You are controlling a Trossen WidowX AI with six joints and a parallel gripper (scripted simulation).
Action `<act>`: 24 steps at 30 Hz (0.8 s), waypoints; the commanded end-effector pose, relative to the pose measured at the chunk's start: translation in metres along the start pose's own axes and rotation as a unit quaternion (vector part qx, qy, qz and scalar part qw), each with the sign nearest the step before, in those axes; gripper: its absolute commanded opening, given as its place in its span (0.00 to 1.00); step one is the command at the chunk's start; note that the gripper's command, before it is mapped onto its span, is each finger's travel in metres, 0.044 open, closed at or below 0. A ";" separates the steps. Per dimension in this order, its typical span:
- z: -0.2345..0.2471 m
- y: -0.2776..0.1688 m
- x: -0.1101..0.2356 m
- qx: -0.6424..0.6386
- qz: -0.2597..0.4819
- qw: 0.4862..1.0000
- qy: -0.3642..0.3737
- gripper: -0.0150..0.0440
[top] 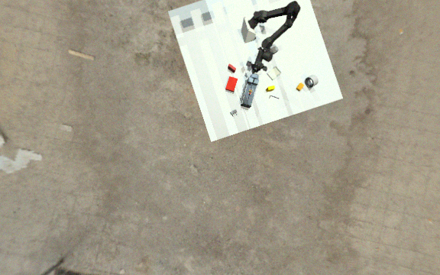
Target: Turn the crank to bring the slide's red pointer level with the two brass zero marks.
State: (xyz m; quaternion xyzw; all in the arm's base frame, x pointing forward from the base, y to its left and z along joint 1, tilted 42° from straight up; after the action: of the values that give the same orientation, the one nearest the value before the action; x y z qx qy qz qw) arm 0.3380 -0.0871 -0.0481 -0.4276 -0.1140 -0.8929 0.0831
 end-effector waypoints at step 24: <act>0.008 0.033 0.033 0.000 -0.001 1.000 0.000 1.00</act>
State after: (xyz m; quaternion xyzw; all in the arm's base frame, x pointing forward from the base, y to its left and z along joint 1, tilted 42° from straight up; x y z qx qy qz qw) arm 0.3303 -0.1089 -0.0271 -0.4349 -0.1103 -0.8900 0.0812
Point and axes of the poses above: the point midway between the two fingers, 35 mm back from their tips, its own x axis back along the fingers, its own z axis across the jaws, y = z × x, the point moved 5 cm from there along x, back along the fingers, and after that the axes turned 14 degrees about -x, right-handed, at the moved point
